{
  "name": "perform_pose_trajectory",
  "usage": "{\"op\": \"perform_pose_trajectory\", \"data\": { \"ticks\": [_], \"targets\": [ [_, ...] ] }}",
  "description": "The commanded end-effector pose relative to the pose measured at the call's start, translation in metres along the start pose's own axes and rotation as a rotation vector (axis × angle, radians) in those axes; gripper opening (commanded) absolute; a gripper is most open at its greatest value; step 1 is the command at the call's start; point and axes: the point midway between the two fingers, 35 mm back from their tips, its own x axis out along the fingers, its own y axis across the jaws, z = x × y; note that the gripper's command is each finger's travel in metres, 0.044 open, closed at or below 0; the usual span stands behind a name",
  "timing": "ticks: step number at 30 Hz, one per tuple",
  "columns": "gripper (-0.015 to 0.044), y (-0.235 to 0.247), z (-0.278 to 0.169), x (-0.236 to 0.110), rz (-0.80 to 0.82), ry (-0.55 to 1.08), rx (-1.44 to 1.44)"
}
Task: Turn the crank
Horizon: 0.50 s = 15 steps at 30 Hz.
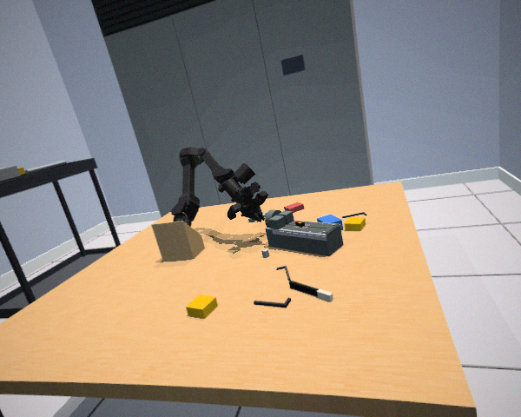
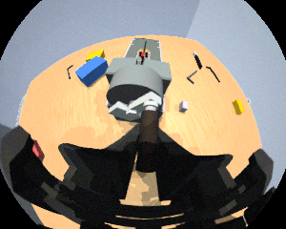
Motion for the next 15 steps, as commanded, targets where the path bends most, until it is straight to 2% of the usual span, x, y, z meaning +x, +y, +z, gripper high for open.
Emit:
{"op": "perform_pose_trajectory", "data": {
  "ticks": [1, 13, 15],
  "targets": [
    [0.0, 0.001, 0.0005, -0.0006, 0.002, -0.002, 0.002],
    [0.0, 0.0, 0.0, 0.0, 0.0, 0.0, 0.0],
    [0.0053, 0.0, 0.0, 0.0, 0.0, 0.0, 0.0]
  ]
}}
